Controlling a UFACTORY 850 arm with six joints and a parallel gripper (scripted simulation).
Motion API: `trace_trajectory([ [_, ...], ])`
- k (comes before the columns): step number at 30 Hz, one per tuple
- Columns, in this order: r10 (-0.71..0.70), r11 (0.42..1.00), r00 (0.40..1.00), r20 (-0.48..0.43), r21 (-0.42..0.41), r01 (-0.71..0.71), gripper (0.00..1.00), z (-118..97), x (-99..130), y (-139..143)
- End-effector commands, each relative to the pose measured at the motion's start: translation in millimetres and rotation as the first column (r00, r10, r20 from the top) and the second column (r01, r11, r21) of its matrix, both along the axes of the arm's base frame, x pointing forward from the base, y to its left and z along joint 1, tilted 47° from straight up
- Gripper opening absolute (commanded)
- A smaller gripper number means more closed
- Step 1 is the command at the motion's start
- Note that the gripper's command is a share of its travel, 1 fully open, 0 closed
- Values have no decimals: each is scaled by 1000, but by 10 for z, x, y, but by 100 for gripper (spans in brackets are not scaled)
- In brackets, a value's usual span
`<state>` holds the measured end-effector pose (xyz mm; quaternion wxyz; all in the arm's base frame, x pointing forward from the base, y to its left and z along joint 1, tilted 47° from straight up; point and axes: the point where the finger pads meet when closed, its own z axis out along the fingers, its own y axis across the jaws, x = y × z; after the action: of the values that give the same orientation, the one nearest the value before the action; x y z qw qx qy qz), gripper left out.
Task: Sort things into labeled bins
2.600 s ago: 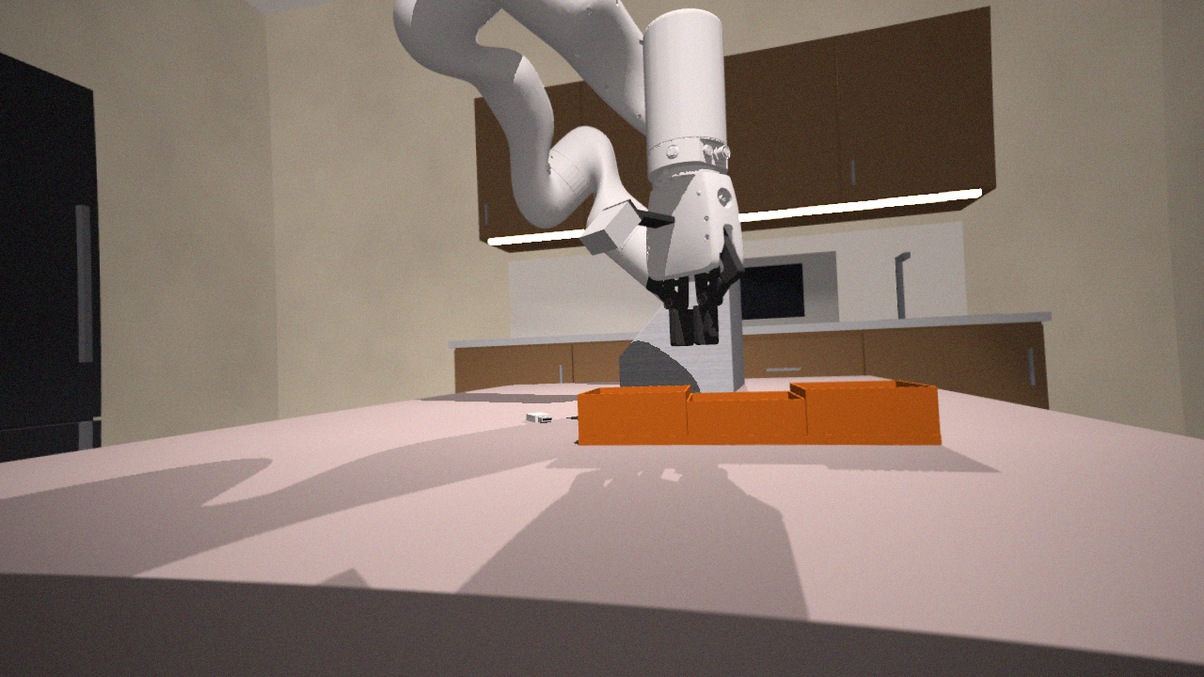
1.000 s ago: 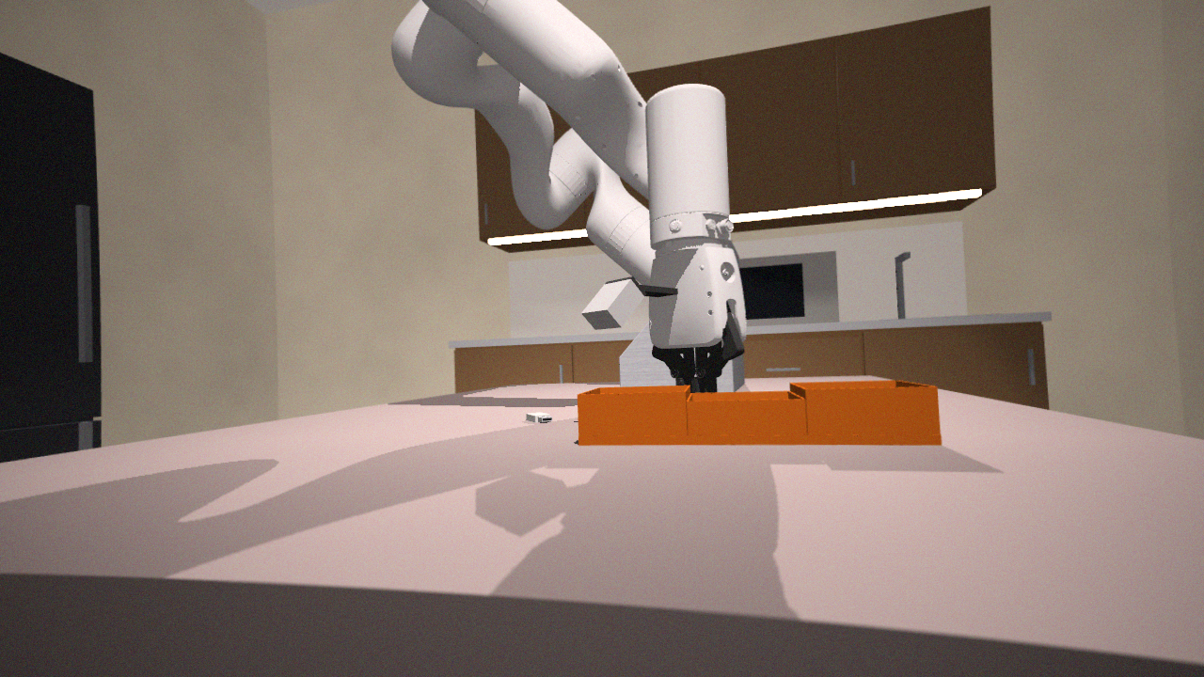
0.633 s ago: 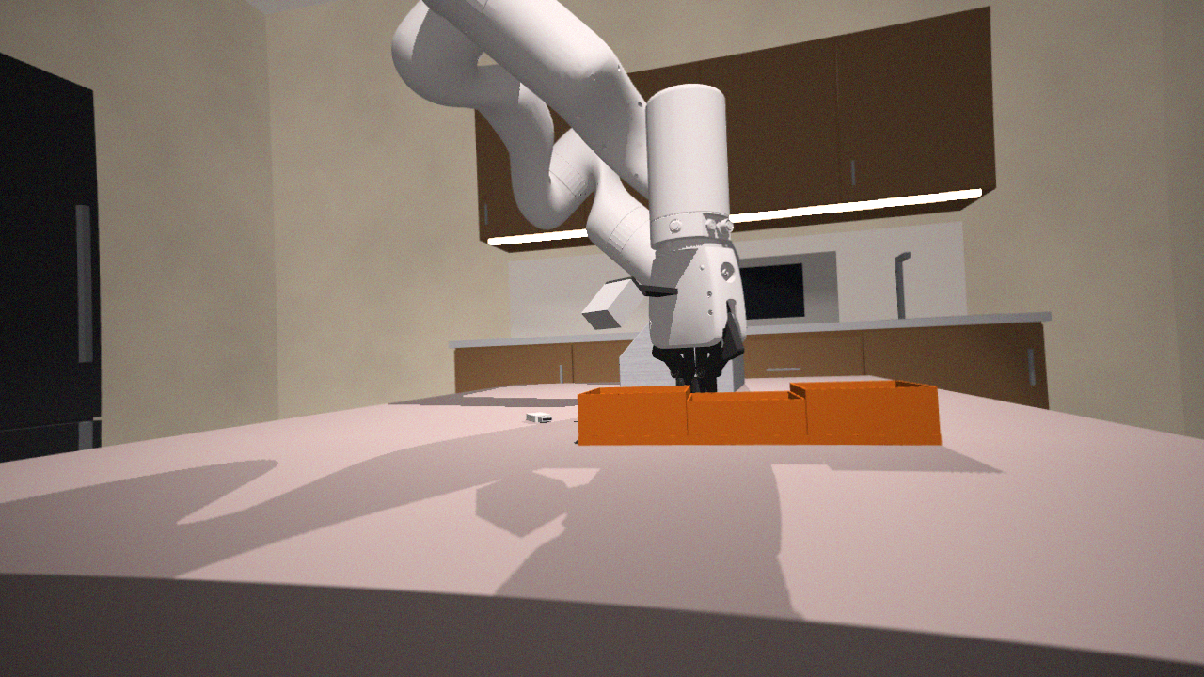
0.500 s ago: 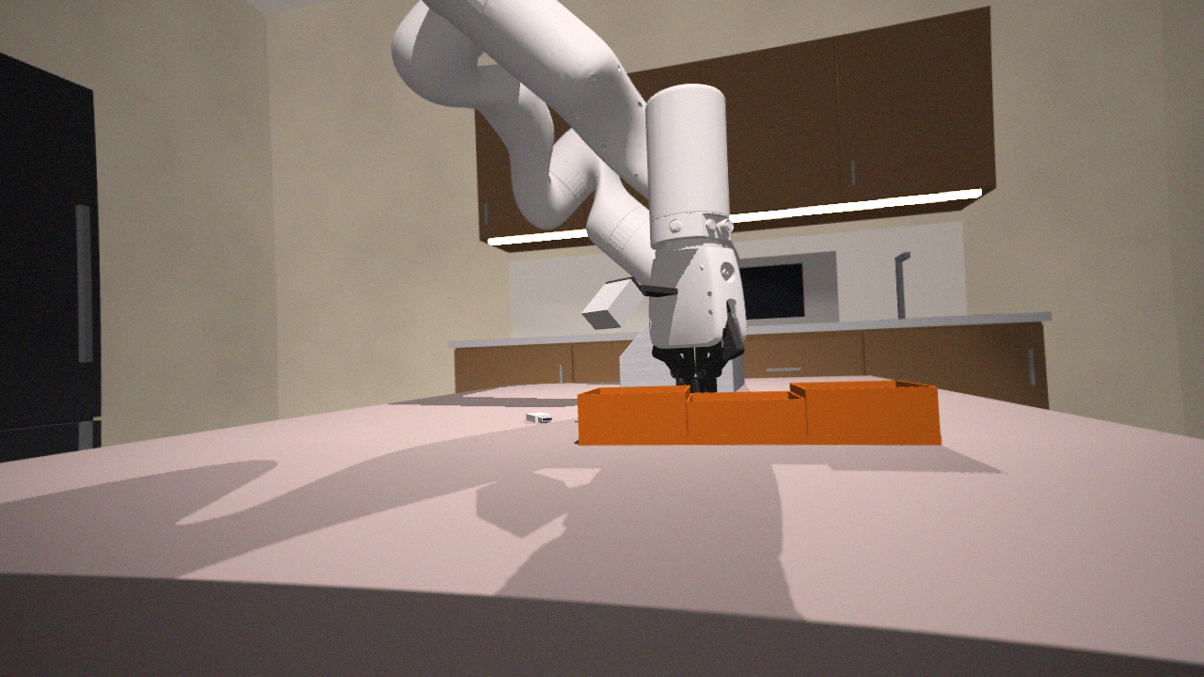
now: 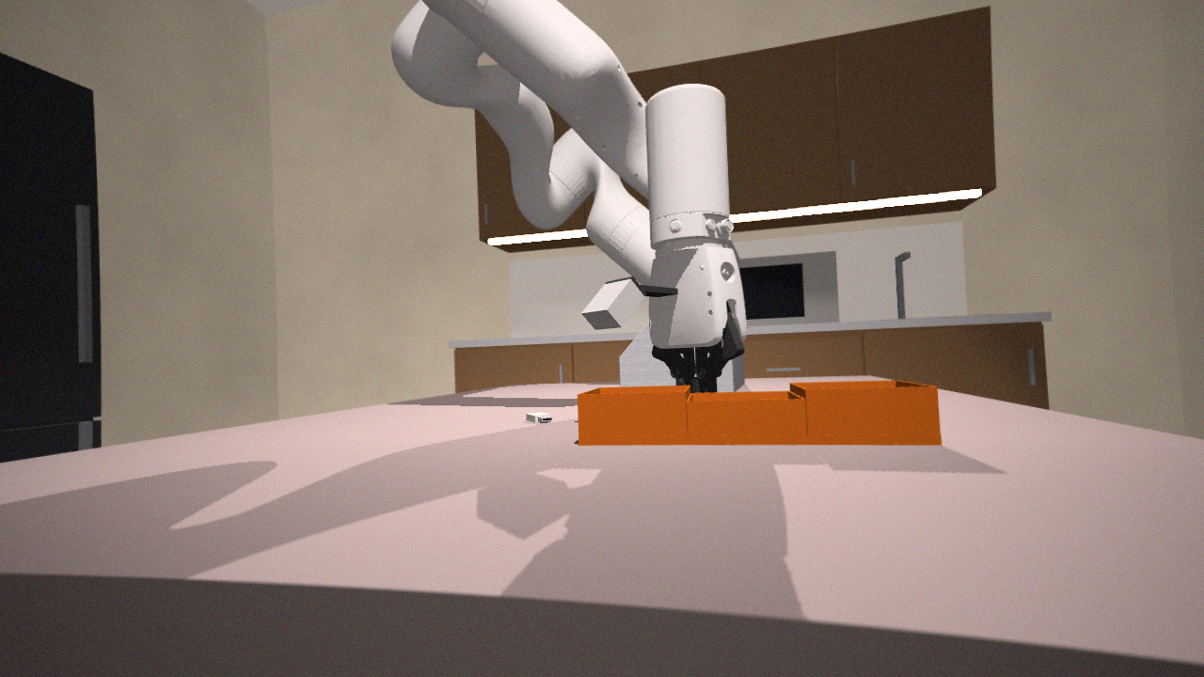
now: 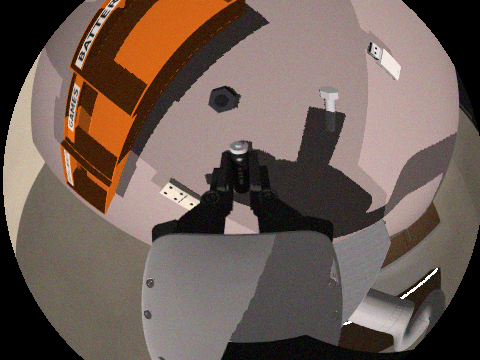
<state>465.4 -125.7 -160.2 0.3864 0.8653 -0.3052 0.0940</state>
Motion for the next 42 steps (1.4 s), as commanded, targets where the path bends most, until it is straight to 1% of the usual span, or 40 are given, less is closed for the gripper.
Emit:
trace_trajectory([
  [1, 1, 1000, 1000, 1, 0, -1, 0, 25, 9, 28],
  [20, 1, 1000, 1000, 1, 0, -1, 0, 413, 51, 440],
  [37, 1, 1000, 1000, 1, 0, -1, 0, 410, 50, 437],
  [42, 1, 1000, 1000, 1, 0, -1, 0, 460, 336, 361],
])
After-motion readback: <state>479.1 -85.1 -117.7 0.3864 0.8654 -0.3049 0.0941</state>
